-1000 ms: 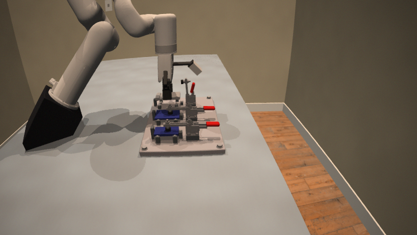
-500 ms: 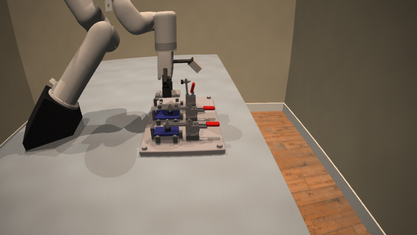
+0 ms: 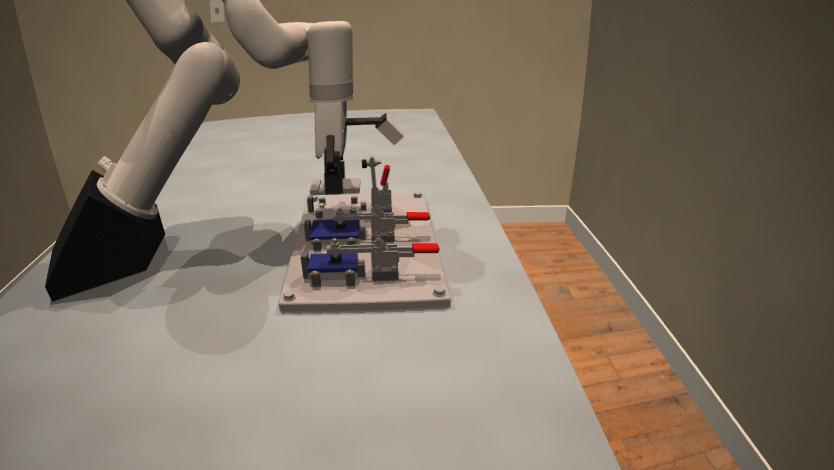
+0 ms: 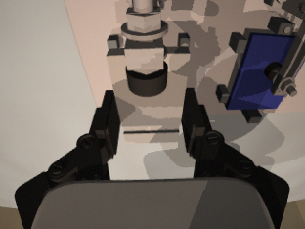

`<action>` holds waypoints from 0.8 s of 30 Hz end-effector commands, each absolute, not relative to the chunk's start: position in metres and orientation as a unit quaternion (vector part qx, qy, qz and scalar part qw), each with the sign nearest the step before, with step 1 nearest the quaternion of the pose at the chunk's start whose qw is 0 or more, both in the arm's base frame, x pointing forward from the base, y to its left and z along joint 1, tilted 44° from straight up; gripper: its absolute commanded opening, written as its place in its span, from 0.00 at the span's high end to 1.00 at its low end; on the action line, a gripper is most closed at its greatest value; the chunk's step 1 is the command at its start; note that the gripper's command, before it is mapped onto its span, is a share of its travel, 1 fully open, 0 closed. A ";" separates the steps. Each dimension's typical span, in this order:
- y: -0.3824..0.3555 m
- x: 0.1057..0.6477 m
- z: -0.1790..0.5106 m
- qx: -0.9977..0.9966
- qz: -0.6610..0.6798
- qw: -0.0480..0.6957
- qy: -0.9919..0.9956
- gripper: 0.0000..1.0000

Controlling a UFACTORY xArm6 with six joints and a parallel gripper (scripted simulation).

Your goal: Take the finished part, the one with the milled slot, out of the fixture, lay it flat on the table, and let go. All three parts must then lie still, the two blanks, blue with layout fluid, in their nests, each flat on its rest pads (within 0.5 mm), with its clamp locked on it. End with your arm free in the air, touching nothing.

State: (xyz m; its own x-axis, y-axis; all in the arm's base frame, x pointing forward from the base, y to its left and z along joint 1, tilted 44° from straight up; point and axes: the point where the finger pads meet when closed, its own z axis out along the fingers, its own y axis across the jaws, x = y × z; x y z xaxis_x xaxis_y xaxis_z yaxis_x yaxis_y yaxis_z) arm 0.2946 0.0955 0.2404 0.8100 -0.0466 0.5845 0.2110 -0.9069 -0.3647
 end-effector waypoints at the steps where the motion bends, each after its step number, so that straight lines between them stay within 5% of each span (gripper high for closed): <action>1: 0.094 0.293 0.244 -0.927 -0.307 0.211 -0.044 1.00; 24: 0.082 0.271 0.261 -0.927 -0.307 0.211 -0.044 1.00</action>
